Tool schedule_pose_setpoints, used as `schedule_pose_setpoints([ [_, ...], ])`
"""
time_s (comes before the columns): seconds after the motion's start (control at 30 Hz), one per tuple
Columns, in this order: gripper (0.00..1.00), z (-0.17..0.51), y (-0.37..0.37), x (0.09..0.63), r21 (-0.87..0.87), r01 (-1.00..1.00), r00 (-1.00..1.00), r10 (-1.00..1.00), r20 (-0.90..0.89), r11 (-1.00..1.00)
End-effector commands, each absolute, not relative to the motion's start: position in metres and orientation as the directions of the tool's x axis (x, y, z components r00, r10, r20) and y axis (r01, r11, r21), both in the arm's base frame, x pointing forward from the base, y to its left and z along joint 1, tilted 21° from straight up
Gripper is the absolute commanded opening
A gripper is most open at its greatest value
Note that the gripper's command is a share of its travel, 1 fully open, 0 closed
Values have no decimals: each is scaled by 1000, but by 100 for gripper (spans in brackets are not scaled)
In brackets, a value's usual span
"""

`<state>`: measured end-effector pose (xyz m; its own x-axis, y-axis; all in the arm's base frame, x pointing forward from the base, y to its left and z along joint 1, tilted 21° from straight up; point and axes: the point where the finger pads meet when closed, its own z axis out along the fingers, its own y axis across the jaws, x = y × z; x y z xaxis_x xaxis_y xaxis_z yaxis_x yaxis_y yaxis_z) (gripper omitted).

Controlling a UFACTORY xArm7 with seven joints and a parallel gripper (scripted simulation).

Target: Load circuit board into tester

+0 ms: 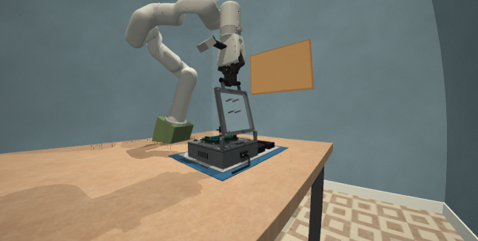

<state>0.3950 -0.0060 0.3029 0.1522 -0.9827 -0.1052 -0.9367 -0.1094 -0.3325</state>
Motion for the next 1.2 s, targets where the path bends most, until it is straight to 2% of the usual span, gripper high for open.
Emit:
schedule_pose_setpoints([
  [0.0, 0, 299, -7, 387, -336, -936, 152, -983, -105, -109],
  [1.17, 0, 252, -9, 342, -336, -936, 152, -983, -105, -109],
])
